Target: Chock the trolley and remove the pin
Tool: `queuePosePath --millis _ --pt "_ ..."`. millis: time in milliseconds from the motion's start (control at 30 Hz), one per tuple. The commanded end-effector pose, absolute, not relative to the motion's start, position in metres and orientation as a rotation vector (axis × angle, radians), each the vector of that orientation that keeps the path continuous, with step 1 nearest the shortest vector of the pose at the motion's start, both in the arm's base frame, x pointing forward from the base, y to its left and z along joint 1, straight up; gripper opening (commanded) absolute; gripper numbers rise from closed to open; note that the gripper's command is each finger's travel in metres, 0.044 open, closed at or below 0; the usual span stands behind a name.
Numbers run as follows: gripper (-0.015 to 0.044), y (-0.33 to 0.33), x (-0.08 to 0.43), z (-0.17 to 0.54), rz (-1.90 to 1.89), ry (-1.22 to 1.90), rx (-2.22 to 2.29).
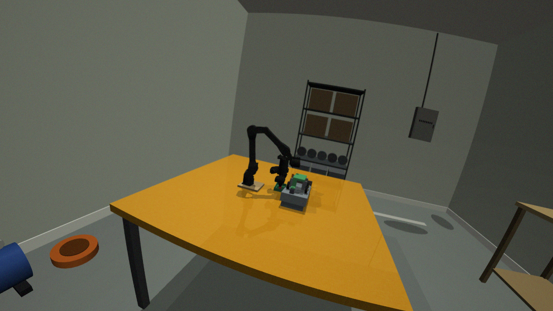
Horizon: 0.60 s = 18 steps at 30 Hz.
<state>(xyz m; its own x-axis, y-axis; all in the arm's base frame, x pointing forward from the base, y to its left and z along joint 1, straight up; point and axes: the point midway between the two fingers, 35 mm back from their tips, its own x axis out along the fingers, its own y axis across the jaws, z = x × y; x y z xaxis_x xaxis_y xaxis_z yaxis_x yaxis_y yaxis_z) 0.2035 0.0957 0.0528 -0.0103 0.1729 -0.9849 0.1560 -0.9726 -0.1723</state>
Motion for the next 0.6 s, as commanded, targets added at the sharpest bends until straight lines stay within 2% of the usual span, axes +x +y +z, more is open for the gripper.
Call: queuePosePath --millis 0,100,300,567 --pt "0.019 0.094 0.204 0.051 2.194 -0.374 -2.198" --pt "0.019 0.094 0.204 0.05 2.194 -0.374 -2.198" --pt "0.034 0.094 0.204 0.051 2.195 -0.365 -2.2" --pt "0.034 0.094 0.204 0.063 2.194 -0.37 -2.199"
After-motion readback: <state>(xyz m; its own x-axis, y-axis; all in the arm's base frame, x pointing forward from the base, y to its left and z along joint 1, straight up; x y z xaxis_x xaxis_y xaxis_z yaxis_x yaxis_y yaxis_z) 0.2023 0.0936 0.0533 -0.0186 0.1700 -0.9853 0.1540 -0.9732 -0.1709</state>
